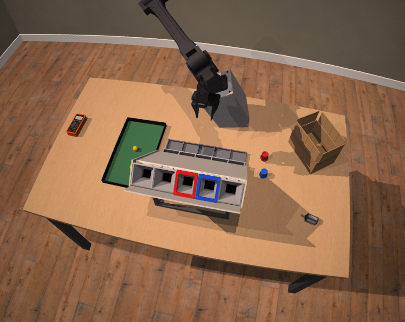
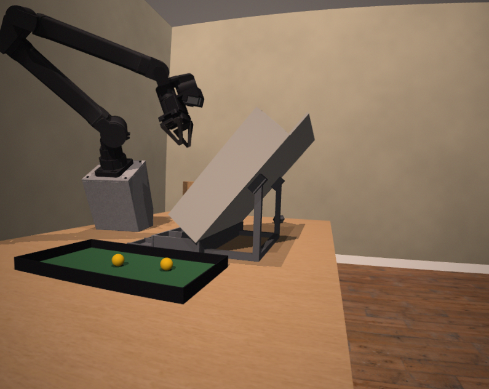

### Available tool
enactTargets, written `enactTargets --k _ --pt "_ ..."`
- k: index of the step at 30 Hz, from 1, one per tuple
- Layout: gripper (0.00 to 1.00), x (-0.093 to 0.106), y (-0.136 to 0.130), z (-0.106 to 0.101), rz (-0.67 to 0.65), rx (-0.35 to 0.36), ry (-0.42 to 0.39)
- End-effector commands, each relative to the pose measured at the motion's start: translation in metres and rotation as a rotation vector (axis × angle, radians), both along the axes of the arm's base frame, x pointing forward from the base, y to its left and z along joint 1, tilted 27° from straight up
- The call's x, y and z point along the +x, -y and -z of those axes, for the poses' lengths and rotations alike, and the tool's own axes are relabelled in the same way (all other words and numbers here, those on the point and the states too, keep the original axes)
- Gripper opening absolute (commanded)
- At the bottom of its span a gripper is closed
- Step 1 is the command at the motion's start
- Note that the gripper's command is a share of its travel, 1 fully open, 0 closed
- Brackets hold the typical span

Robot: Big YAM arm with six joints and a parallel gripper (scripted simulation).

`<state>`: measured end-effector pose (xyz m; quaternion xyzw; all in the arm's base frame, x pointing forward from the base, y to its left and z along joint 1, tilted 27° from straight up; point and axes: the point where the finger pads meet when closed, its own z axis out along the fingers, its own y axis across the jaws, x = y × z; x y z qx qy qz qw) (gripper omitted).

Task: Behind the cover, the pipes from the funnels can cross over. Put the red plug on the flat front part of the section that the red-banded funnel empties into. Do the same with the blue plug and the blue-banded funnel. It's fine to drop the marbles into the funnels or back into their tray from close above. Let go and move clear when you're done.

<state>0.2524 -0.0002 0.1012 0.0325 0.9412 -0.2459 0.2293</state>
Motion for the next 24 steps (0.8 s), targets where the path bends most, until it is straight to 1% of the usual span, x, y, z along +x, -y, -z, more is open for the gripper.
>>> enactTargets --k 1,22,23,24 --pt "0.56 0.0139 -0.0057 -0.0141 -0.003 0.018 0.048" --pt "0.56 0.0139 -0.0057 -0.0141 -0.003 0.018 0.048" --pt "0.63 0.0139 -0.0057 -0.014 -0.003 0.018 0.048" --pt "0.63 0.0139 -0.0057 -0.014 -0.003 0.018 0.048"
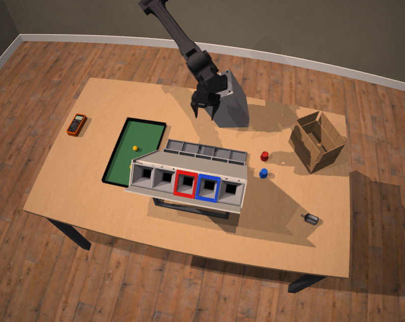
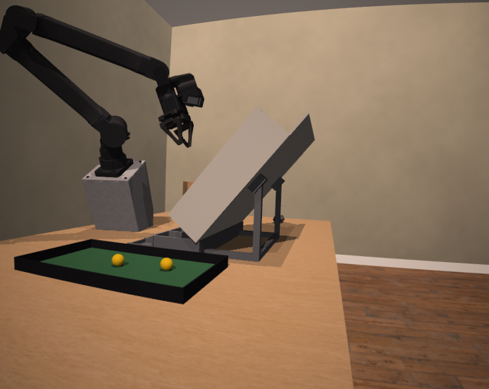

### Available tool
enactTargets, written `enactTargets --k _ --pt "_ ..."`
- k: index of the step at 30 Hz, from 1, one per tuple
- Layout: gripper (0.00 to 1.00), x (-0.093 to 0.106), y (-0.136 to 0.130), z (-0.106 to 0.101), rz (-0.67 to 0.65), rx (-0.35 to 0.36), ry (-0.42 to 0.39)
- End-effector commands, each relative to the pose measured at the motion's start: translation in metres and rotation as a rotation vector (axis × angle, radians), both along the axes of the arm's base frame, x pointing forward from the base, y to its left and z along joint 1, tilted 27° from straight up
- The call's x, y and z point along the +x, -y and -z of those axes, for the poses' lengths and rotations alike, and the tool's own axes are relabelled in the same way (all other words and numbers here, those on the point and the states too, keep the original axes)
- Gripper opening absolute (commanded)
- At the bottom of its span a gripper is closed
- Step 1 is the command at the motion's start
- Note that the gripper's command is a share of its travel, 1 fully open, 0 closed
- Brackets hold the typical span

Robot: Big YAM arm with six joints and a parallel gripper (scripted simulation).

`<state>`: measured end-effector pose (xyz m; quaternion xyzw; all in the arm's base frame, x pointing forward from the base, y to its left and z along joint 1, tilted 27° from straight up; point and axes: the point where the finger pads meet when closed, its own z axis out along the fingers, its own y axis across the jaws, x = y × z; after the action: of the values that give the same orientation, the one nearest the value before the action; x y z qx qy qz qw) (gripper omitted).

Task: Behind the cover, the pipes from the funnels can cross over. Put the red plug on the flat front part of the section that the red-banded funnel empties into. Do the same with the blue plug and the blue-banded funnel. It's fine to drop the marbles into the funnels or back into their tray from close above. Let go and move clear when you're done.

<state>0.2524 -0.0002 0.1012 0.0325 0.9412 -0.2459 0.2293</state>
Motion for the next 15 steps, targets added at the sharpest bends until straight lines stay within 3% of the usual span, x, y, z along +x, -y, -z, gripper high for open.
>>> enactTargets --k 1,15 --pt "0.63 0.014 -0.006 -0.014 -0.003 0.018 0.048" --pt "0.63 0.01 -0.019 0.009 0.005 0.022 0.012"
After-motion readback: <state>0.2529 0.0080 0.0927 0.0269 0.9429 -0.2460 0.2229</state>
